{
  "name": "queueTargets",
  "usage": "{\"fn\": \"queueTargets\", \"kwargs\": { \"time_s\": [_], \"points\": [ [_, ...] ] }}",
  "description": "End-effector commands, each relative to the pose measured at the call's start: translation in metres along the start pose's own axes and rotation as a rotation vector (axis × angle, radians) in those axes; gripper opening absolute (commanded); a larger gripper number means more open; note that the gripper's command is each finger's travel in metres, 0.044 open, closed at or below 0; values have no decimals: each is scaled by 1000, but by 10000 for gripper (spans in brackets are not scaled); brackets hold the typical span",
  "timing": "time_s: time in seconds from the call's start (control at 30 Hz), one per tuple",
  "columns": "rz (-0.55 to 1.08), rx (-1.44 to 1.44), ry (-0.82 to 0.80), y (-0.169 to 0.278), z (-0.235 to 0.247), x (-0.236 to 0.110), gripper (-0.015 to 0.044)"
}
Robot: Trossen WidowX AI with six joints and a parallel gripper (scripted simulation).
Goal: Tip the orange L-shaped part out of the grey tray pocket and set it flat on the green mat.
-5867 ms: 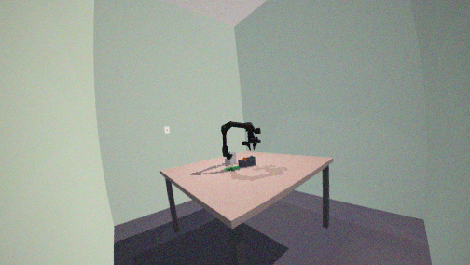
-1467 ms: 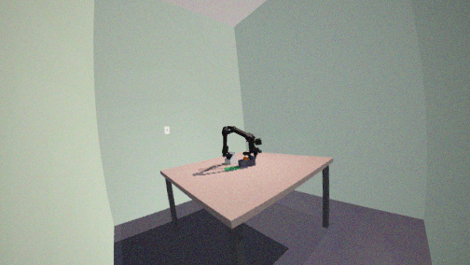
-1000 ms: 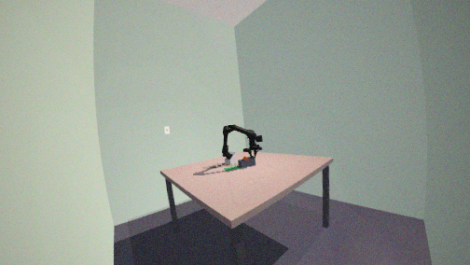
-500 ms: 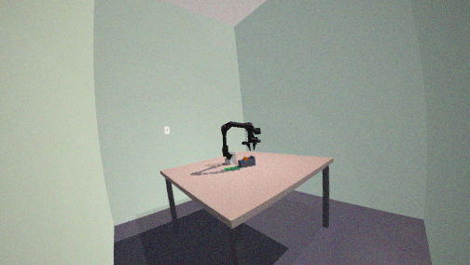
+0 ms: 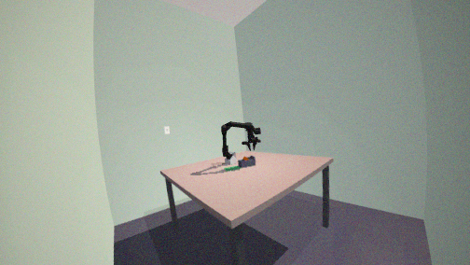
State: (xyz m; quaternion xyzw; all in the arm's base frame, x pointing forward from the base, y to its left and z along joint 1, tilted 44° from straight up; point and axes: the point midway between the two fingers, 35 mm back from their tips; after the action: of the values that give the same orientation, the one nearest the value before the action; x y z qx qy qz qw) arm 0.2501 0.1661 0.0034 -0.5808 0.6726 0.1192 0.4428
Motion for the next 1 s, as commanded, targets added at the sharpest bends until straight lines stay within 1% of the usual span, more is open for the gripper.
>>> {"fn": "queueTargets", "kwargs": {
  "time_s": [0.0, 0.07, 0.2, 0.7, 0.77, 0.97],
  "points": [
    [-1, -1, -1, 0, 1, 0, 180],
    [-1, -1, -1, 0, 1, 0, 180],
    [0, -149, 0, -3, -6, -1, 280],
    [20, -1505, 7, -26, -71, -1, 280],
    [21, -1567, 6, -26, -74, -1, 280],
    [21, -1567, 6, -26, -74, -1, 280]
  ]
}}
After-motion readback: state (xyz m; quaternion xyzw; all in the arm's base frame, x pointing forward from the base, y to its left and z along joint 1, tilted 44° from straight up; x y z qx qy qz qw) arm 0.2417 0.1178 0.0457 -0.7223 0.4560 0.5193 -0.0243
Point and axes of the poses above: the point midway between the two fingers, 35 mm back from their tips, its own x axis out along the fingers, its own z axis across the jaws, y = z × x, and after that the axes turned 12 degrees about x, right-handed
